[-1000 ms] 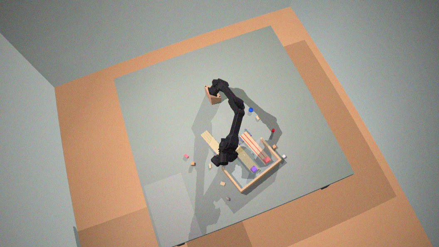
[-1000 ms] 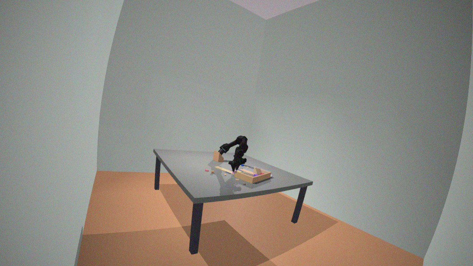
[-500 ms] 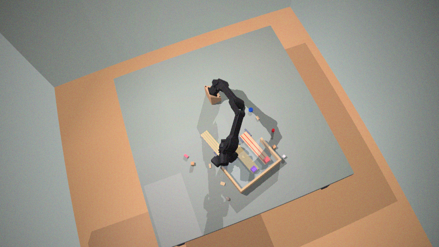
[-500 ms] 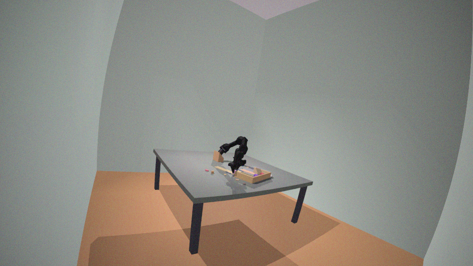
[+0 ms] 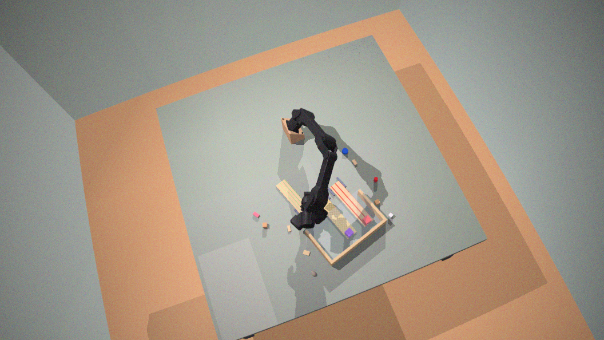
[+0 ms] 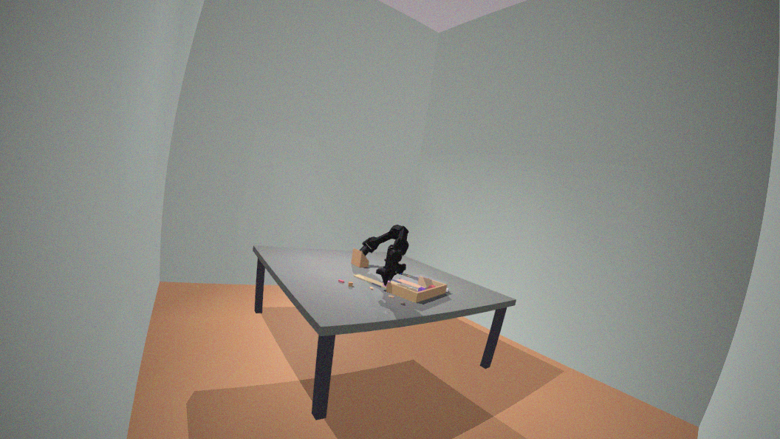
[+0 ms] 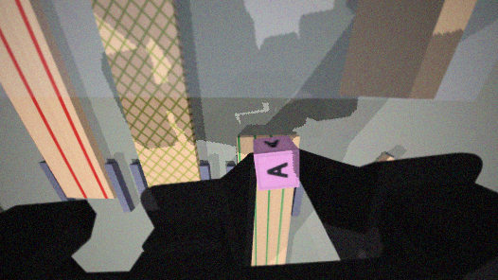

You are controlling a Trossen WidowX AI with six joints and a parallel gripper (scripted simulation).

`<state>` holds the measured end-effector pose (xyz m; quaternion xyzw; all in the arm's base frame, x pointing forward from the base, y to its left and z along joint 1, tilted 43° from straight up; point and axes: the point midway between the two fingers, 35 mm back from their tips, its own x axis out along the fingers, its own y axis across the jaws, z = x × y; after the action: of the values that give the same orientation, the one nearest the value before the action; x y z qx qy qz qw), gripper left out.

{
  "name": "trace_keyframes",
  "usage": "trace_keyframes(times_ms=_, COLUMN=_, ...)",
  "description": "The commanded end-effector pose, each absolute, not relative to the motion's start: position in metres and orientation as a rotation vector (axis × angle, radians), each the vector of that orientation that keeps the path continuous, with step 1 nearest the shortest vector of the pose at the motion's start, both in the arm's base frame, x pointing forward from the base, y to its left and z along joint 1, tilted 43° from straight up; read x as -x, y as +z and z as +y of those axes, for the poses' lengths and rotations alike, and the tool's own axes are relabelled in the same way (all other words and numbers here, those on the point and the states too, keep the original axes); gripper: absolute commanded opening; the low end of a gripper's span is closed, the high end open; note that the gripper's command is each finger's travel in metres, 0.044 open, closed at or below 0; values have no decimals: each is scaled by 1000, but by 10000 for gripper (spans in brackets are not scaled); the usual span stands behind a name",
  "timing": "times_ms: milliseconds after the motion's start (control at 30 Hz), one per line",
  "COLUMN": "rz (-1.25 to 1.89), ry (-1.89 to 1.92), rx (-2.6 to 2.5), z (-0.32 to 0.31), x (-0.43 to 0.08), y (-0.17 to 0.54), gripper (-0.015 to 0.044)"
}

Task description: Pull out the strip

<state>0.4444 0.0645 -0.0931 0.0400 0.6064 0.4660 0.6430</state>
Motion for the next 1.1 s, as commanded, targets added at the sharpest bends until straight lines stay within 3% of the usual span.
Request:
trace_keyframes(times_ms=0, rz=1382, ry=1061, rx=-91, z=62, x=-442, y=-90, gripper=0)
trace_keyframes(times_ms=1067, rz=1394, ry=1059, rx=-102, z=26, x=-365, y=-49, gripper=0)
